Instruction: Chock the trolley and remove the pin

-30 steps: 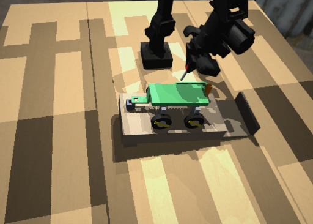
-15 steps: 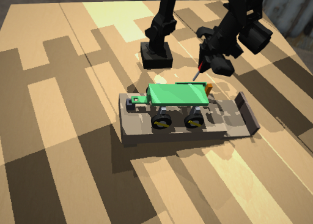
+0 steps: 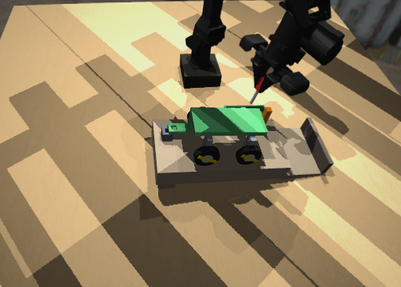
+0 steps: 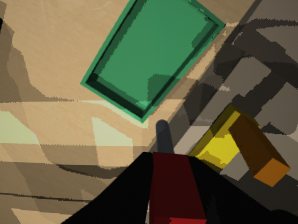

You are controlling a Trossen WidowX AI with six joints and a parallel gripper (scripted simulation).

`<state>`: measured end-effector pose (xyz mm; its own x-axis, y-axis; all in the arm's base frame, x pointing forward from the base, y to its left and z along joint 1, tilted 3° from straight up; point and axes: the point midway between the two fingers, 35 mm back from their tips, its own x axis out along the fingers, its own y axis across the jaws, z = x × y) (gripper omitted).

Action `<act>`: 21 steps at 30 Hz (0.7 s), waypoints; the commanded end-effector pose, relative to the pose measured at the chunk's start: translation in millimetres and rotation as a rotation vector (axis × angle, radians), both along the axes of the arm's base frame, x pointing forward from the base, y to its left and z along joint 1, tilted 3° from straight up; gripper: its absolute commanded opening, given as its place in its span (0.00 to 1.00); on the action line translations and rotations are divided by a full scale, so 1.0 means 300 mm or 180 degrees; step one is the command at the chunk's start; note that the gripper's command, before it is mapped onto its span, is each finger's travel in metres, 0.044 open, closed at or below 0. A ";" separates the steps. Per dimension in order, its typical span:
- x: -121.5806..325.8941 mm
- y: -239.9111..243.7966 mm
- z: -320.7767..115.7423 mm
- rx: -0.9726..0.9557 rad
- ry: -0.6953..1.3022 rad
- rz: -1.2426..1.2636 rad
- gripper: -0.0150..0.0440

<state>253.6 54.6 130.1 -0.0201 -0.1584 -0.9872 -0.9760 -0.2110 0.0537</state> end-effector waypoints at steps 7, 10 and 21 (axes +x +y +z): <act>-0.006 -0.009 -0.003 0.0206 0.0094 0.0914 0.25; -0.006 -0.011 -0.003 0.0266 0.0117 0.1204 0.25; -0.006 -0.019 -0.002 0.0466 0.0146 0.2276 0.25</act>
<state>252.9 49.8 130.1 -0.0043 -0.0334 -0.9994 -0.6544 -0.7556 0.0281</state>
